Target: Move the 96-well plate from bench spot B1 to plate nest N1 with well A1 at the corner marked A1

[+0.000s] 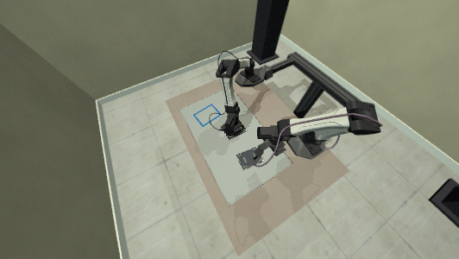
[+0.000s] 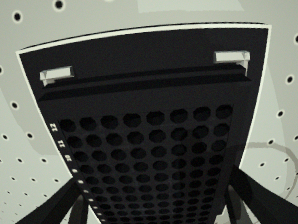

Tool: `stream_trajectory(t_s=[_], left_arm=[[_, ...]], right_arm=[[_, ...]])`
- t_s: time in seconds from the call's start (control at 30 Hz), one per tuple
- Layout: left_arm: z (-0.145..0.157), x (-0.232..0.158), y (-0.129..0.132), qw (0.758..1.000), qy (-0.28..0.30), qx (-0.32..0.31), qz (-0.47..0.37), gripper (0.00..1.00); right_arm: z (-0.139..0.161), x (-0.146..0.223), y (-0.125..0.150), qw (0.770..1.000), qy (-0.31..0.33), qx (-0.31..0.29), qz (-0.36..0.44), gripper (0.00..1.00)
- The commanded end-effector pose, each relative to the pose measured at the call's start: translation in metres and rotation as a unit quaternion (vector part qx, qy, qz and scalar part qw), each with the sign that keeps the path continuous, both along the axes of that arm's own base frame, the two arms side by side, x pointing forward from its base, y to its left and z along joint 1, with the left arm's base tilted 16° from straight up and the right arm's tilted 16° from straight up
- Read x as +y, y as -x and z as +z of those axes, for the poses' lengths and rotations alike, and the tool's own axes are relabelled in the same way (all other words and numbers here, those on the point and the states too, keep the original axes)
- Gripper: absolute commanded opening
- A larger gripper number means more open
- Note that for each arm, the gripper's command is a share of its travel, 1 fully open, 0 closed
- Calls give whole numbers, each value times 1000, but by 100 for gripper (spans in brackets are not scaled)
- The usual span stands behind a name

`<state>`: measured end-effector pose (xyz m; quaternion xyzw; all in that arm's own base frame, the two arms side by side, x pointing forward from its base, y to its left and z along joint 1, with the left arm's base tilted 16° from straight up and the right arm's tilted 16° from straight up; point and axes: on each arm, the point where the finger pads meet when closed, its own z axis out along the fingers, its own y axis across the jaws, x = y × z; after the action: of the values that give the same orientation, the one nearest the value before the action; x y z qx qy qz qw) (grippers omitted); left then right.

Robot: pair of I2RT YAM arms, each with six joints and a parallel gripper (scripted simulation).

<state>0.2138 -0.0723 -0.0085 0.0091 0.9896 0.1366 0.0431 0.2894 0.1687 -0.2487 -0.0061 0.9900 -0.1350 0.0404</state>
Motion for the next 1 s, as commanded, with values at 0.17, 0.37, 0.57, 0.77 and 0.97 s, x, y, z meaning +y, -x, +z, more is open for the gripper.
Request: stream_trajectory(t_s=[0.17, 0.37, 0.57, 0.77, 0.97], left_arm=[[2, 1, 7, 1000, 1, 5, 1, 100], [2, 1, 7, 1000, 1, 5, 1, 100], [2, 1, 7, 1000, 1, 5, 1, 100], [2, 1, 7, 1000, 1, 5, 1, 100], [2, 1, 7, 1000, 1, 5, 1, 100]], right_arm=[[-1, -3, -4, 1000, 2, -7, 1, 0], [-8, -7, 1, 1000, 7, 0, 1, 0], [-9, -6, -1, 1000, 6, -1, 0, 0], [-1, 0, -3, 1000, -1, -4, 2, 0], [-1, 1, -3, 1000, -1, -4, 2, 0]])
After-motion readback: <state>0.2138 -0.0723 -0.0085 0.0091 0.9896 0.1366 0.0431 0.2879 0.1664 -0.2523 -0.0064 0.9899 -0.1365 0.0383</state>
